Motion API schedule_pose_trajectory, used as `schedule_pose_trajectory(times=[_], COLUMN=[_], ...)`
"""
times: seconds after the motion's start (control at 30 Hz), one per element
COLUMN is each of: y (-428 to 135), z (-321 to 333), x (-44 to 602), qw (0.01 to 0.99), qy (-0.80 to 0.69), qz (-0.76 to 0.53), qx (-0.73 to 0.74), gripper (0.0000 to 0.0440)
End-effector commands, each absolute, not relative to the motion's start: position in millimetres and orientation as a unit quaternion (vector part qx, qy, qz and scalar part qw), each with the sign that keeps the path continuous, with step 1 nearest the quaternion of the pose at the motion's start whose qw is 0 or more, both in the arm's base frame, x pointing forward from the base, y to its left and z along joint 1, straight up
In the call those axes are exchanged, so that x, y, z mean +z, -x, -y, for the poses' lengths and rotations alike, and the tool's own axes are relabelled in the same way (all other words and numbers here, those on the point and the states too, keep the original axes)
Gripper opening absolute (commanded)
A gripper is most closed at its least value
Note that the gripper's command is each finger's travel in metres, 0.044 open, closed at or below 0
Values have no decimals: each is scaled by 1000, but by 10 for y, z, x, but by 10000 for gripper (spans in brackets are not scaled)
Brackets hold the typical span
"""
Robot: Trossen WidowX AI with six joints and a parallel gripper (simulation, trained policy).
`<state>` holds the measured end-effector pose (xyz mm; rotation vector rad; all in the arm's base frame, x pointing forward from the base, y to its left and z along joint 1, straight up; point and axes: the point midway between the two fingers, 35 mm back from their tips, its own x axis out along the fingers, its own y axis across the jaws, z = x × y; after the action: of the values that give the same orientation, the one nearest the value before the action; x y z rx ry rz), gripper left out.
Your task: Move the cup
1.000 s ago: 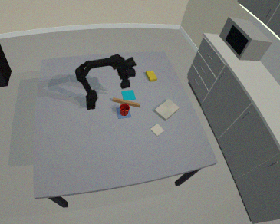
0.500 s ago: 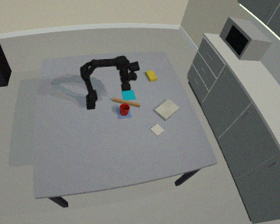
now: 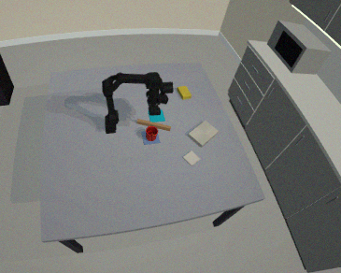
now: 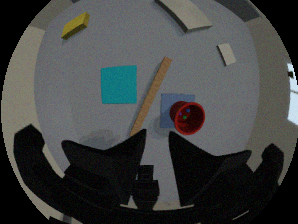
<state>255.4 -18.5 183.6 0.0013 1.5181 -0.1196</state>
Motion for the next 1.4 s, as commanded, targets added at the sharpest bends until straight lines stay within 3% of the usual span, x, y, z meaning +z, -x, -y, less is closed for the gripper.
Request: schedule_pose_trajectory(times=[0.0,0.3,1.37], y=[-2533,-2514,-2418], z=[255,381,702], x=[1745,1560,697], qw=[712,696,657], qy=[5,9,59], qz=[-700,-716,-752], qx=[-57,-56,18], gripper=[141,163,178])
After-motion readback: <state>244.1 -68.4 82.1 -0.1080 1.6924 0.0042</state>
